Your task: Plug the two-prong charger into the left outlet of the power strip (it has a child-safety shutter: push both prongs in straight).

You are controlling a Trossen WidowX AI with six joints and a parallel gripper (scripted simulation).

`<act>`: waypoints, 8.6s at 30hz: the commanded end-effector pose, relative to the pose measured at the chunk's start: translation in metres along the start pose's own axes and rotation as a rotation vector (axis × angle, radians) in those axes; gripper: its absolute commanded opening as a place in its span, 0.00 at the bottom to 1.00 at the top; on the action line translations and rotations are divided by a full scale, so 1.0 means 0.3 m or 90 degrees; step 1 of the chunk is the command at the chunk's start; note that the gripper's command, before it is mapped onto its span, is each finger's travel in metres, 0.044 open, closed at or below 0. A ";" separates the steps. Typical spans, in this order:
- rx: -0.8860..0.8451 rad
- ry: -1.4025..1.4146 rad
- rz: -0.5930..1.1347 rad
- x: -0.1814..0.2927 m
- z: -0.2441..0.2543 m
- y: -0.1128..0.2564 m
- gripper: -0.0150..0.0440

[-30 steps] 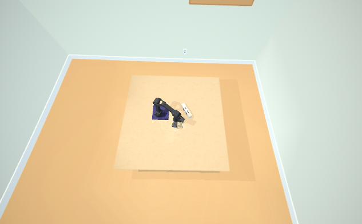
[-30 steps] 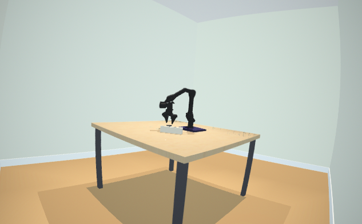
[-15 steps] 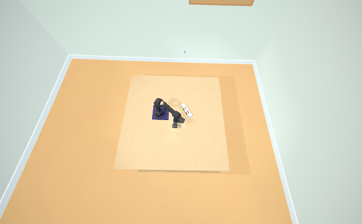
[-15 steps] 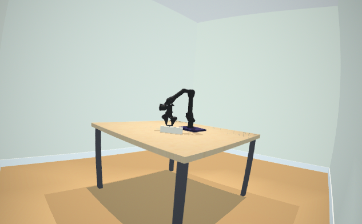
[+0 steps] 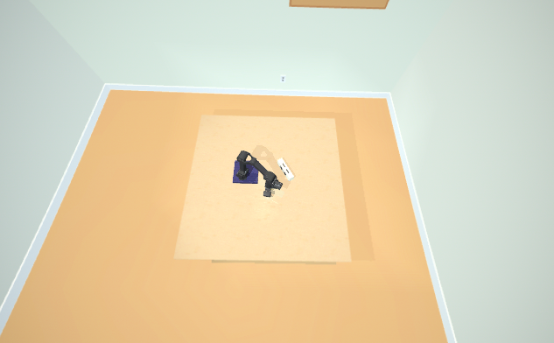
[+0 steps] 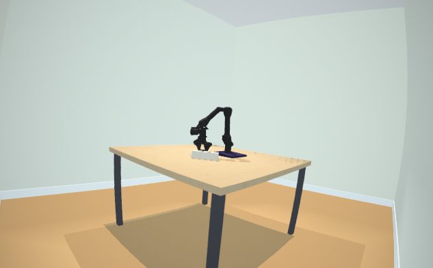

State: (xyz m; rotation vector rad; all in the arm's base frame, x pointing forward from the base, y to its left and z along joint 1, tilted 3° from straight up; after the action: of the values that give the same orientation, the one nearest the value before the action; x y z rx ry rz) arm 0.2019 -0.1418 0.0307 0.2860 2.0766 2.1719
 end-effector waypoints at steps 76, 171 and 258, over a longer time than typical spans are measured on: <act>0.011 0.212 -0.001 -0.056 0.231 0.110 0.25; 0.021 0.421 -0.006 -0.201 0.568 0.050 0.25; 0.021 0.421 -0.007 -0.248 0.600 0.055 0.25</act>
State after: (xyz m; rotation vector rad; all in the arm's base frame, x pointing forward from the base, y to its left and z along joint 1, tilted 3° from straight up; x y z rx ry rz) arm 0.3130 0.0156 0.0498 -0.5169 2.4015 2.4560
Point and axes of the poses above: the point midway between the two fingers, 35 mm back from their tips, its own y axis back along the fingers, its own z axis across the jaws, x = y × z, the point moved 1 cm from there along y, back along the fingers, and after that the axes turned 5 degrees about y, right-handed, at the moved point
